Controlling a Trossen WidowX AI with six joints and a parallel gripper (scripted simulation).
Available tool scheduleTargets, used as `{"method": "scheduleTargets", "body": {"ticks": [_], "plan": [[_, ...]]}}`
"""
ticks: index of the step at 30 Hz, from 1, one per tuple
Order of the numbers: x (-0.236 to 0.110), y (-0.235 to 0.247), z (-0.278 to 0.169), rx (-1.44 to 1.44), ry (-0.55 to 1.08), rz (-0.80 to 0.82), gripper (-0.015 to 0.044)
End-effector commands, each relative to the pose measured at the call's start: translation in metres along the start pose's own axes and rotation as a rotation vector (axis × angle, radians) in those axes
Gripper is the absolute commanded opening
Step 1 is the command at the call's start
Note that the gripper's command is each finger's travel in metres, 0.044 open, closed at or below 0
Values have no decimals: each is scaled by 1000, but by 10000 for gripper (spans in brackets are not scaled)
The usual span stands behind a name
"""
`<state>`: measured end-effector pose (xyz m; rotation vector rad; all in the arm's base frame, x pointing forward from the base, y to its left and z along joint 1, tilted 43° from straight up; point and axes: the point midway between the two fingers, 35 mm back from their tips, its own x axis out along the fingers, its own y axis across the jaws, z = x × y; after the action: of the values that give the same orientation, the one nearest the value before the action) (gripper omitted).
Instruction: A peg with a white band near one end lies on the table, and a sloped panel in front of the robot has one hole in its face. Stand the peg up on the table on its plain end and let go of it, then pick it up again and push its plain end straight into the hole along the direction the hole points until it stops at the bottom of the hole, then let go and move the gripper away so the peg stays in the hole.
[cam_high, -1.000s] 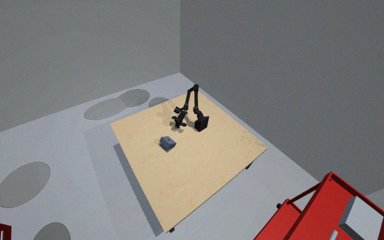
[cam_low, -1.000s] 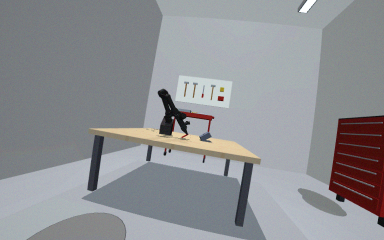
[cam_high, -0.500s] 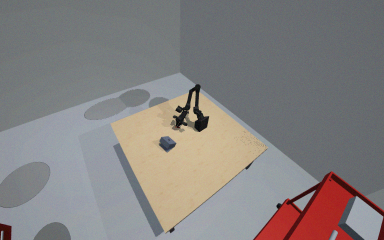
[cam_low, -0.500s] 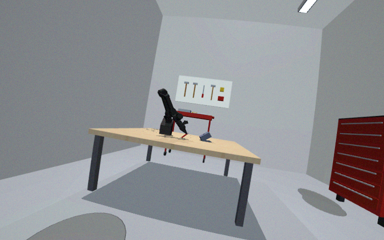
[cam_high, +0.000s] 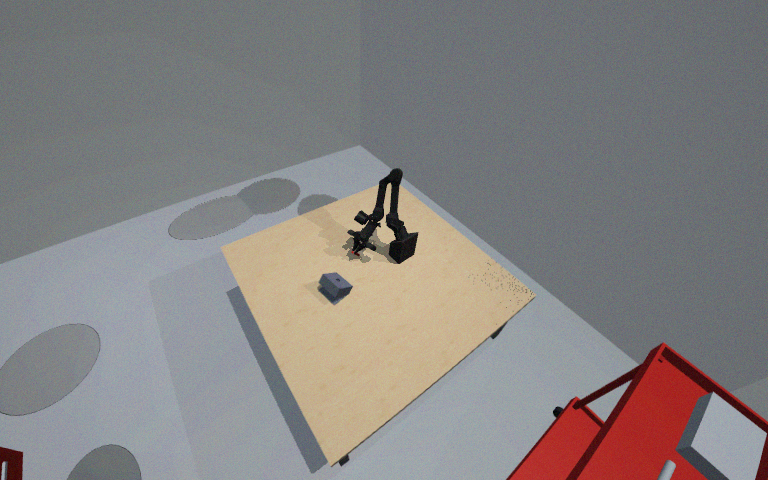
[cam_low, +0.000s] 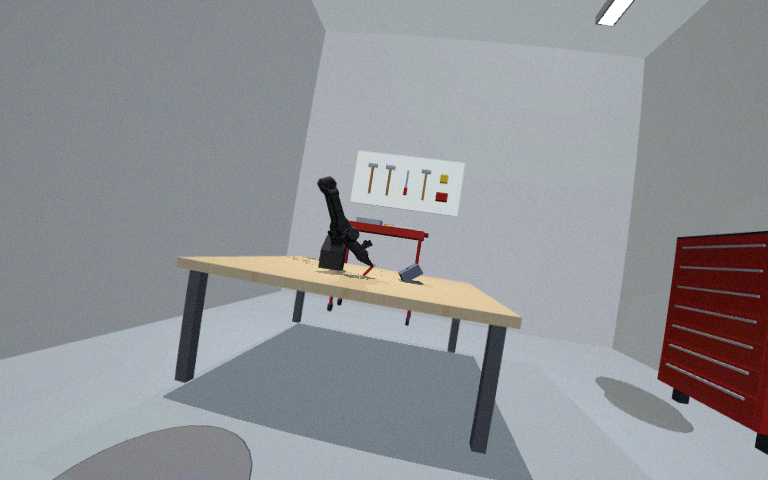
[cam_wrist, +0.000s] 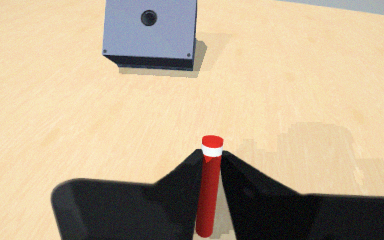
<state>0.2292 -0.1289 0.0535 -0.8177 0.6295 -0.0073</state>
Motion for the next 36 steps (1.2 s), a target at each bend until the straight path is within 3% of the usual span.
{"method": "scheduleTargets", "body": {"ticks": [1,36], "plan": [[-3,2,-1,-4,-37,4,49],[-21,3,-16,-3,-339,7,49]]}}
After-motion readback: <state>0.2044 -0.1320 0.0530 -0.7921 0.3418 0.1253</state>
